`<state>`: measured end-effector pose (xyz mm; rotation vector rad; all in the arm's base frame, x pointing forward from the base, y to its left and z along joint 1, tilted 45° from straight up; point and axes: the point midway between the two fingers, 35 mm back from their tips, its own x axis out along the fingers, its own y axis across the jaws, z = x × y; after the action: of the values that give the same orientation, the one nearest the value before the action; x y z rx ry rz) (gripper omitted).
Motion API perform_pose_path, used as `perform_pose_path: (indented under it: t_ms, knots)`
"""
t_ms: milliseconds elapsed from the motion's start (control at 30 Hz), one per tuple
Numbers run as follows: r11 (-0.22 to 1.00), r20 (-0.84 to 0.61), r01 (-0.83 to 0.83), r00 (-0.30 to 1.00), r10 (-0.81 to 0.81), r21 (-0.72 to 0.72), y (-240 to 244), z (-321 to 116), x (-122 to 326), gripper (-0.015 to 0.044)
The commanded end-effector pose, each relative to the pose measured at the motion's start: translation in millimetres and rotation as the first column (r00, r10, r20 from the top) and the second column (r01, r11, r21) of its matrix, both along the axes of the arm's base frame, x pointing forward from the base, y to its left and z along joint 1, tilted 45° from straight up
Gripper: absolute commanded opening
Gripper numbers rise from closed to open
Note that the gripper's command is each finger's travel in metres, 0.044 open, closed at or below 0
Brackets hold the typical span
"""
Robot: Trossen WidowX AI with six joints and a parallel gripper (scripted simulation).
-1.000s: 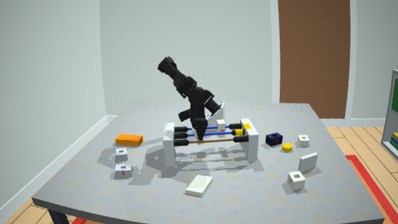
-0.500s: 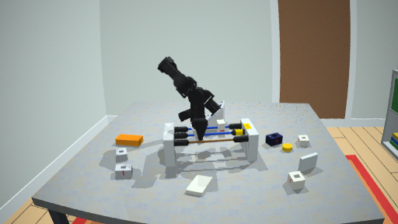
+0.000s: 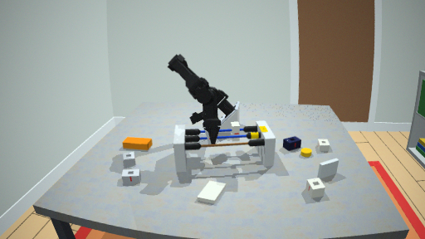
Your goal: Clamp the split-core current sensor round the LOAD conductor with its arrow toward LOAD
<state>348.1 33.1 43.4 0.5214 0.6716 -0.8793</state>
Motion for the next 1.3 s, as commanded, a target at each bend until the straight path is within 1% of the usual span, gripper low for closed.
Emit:
perform_pose_path:
  t_ms: [0, 200, 467, 1100, 1267]
  knots:
    - [1.000, 0.009, -0.014, 1.000, 0.013, 0.005, 1.4, 2.2, 0.1, 0.0000]
    - [1.000, -0.015, 0.010, 1.000, -0.010, -0.002, 1.7, 1.5, 0.7, 0.0000]
    - [0.984, -0.150, 0.158, 0.974, -0.168, -0.081, 2.6, 2.6, 2.1, 0.0000]
    - [0.984, -0.157, 0.157, 0.973, -0.169, -0.083, -6.8, -6.1, 2.2, 0.0000]
    - [0.983, -0.146, 0.164, 0.974, -0.174, -0.078, -3.3, -1.5, 3.9, 0.0131]
